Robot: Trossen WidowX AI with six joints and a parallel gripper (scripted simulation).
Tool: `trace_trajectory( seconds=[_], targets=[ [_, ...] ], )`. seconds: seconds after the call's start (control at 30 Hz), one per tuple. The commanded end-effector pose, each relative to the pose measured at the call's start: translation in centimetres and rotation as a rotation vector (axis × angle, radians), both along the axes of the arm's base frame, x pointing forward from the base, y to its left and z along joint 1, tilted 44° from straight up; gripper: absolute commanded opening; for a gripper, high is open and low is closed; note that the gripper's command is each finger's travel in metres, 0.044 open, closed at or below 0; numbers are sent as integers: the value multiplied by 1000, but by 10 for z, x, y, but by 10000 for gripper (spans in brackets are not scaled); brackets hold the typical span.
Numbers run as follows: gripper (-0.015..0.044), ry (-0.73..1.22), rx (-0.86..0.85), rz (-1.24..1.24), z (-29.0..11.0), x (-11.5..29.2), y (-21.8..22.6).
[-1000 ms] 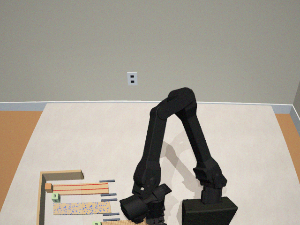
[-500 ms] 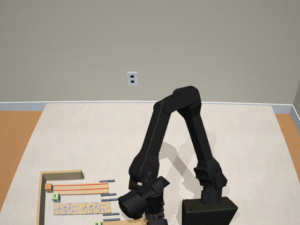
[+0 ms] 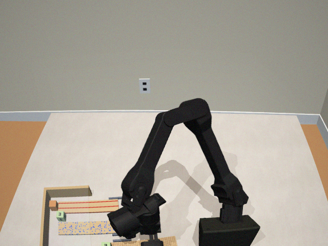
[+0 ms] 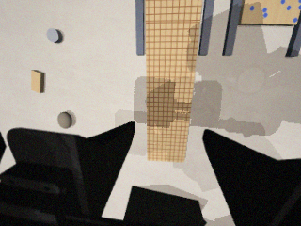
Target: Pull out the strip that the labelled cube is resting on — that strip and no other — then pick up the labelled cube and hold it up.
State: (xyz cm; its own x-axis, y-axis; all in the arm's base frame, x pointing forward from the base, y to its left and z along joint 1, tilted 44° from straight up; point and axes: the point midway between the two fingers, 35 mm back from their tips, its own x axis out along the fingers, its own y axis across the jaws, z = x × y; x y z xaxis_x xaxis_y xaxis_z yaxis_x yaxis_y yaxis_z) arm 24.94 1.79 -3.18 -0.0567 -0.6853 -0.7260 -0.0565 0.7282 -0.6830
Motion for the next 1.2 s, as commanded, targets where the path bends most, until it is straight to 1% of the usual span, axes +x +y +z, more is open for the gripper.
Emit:
trace_trajectory(
  seconds=[0.0,0.03,1.17],
  targets=[
    [420,2,-7,2,-1,15,1],
    [440,2,-7,2,-1,19,2],
    [440,-5,-6,2,-4,149,18]
  ],
)
